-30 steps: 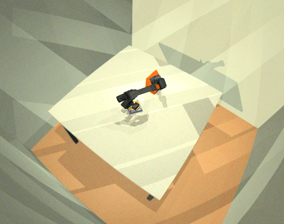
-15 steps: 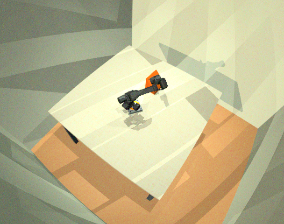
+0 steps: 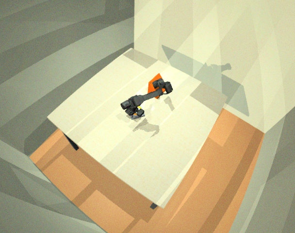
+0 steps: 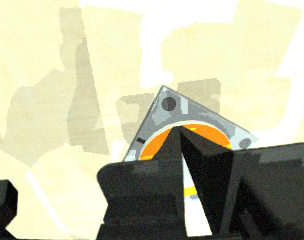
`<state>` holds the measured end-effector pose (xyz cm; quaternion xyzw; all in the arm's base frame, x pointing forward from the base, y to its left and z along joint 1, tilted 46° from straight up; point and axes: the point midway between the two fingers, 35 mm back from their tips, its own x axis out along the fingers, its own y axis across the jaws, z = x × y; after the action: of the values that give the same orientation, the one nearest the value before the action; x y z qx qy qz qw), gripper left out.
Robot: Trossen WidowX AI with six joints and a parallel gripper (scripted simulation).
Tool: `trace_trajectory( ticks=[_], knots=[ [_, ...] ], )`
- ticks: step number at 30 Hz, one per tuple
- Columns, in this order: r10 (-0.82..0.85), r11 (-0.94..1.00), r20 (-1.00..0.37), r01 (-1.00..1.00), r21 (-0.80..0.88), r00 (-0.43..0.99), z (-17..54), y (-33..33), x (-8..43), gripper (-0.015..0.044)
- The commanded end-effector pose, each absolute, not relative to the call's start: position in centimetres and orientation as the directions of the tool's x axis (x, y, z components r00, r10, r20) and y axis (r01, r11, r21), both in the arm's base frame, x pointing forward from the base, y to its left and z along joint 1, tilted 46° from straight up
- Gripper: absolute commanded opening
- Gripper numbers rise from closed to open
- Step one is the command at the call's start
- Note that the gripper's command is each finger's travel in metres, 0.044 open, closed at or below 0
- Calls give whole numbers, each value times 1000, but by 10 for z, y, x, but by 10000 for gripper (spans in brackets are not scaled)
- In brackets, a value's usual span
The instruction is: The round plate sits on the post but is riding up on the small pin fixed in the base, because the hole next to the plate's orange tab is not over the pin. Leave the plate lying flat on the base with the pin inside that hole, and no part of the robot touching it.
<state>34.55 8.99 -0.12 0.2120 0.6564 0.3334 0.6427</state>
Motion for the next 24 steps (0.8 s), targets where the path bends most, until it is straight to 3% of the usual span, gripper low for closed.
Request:
trace_trajectory(
  ticks=[1, 24],
  knots=[
    [711, 683, -698, -148, 715, -88, 4, 95, 341, 0],
    [711, 683, -697, -148, 715, -88, 15, 104, 330, 0]
  ],
)
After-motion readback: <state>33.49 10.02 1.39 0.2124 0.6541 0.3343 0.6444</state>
